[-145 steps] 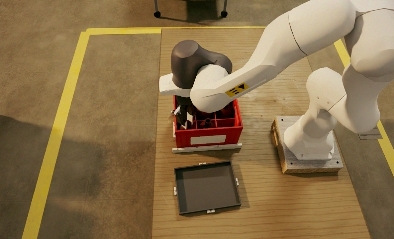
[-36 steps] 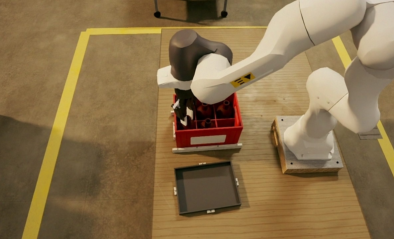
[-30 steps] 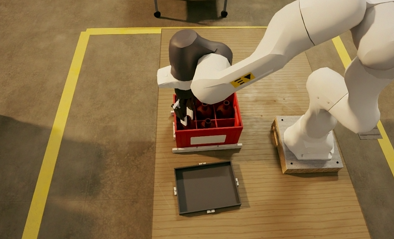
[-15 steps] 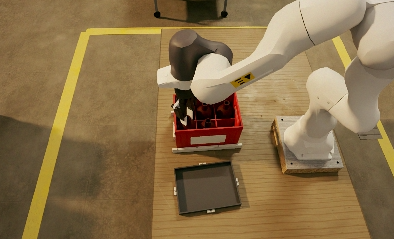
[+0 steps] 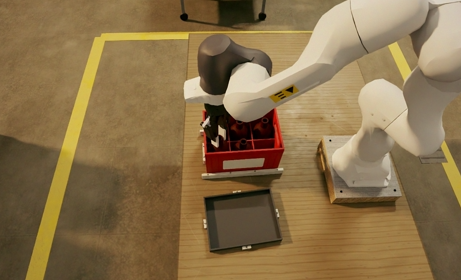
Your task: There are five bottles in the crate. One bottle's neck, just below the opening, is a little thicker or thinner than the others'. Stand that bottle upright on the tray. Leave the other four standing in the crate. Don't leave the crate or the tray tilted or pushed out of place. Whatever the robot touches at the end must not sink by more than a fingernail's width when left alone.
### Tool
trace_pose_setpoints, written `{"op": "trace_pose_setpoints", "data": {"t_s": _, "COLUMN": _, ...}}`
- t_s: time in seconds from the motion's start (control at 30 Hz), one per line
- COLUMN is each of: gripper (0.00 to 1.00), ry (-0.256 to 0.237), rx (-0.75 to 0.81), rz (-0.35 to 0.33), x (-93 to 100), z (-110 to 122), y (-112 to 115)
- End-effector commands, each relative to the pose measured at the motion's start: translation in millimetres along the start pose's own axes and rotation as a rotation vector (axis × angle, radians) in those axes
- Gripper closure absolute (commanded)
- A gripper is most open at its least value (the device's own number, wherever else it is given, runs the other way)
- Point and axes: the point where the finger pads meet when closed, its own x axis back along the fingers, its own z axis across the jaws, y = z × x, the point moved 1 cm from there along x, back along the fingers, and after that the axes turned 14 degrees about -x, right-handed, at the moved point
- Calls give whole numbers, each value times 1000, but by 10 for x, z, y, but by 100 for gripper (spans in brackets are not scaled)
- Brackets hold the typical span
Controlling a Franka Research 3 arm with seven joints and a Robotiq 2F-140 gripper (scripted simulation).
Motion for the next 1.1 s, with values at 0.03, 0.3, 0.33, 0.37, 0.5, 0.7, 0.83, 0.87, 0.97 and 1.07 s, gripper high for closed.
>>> {"op": "trace_pose_setpoints", "data": {"t_s": 0.03, "gripper": 90, "ry": -6, "rx": -5, "rz": 2, "x": 43, "z": -7, "y": -21}}
{"op": "trace_pose_setpoints", "data": {"t_s": 0.3, "gripper": 90, "ry": -6, "rx": -5, "rz": 2, "x": 78, "z": -8, "y": -23}}
{"op": "trace_pose_setpoints", "data": {"t_s": 0.33, "gripper": 90, "ry": -6, "rx": -5, "rz": 2, "x": 78, "z": -8, "y": -23}}
{"op": "trace_pose_setpoints", "data": {"t_s": 0.37, "gripper": 90, "ry": -6, "rx": -5, "rz": 2, "x": 85, "z": -9, "y": -23}}
{"op": "trace_pose_setpoints", "data": {"t_s": 0.5, "gripper": 90, "ry": -6, "rx": -5, "rz": 2, "x": 119, "z": -10, "y": -25}}
{"op": "trace_pose_setpoints", "data": {"t_s": 0.7, "gripper": 90, "ry": -6, "rx": -5, "rz": 2, "x": 183, "z": -11, "y": -28}}
{"op": "trace_pose_setpoints", "data": {"t_s": 0.83, "gripper": 90, "ry": -6, "rx": -5, "rz": 2, "x": 231, "z": -13, "y": -30}}
{"op": "trace_pose_setpoints", "data": {"t_s": 0.87, "gripper": 90, "ry": -6, "rx": -5, "rz": 2, "x": 231, "z": -13, "y": -30}}
{"op": "trace_pose_setpoints", "data": {"t_s": 0.97, "gripper": 90, "ry": -6, "rx": -5, "rz": 2, "x": 256, "z": -14, "y": -31}}
{"op": "trace_pose_setpoints", "data": {"t_s": 1.07, "gripper": 90, "ry": -6, "rx": -5, "rz": 2, "x": 293, "z": -15, "y": -33}}
